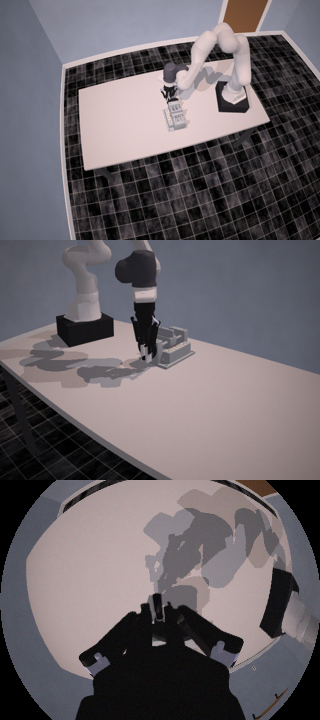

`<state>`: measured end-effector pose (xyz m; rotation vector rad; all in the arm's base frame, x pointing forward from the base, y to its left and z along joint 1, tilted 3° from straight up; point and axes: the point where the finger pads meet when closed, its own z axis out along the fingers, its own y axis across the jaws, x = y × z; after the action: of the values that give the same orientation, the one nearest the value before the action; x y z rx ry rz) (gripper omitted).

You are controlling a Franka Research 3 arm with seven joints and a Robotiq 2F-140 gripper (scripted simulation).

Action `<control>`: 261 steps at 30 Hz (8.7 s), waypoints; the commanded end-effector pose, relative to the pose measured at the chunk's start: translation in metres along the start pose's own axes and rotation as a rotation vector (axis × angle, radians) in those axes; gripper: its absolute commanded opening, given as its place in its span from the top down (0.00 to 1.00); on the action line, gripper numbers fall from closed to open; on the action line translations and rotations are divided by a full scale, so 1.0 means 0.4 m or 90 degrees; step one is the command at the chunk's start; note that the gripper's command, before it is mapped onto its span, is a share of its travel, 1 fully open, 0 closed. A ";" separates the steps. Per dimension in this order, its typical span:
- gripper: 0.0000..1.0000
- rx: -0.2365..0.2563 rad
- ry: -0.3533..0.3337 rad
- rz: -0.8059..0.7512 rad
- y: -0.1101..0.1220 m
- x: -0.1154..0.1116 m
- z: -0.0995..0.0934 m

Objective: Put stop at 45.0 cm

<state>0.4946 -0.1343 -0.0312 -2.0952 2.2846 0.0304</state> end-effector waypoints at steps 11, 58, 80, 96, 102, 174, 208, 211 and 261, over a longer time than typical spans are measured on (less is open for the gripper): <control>0.96 -0.001 0.000 0.000 0.018 -0.001 0.019; 0.96 -0.001 0.000 0.000 0.123 -0.001 0.015; 0.96 -0.001 0.000 0.000 0.154 -0.001 -0.047; 0.96 -0.001 0.000 0.000 0.113 -0.001 -0.126; 0.96 -0.001 0.000 0.000 0.082 -0.001 -0.138; 0.96 -0.001 0.000 0.000 0.149 -0.001 -0.022; 0.96 -0.001 0.000 0.000 0.066 -0.001 -0.139; 0.96 -0.001 0.000 0.000 0.055 -0.001 -0.138; 0.96 -0.001 0.000 0.000 -0.019 -0.001 -0.050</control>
<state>0.5018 -0.1360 -0.0074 -2.0983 2.2827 0.0336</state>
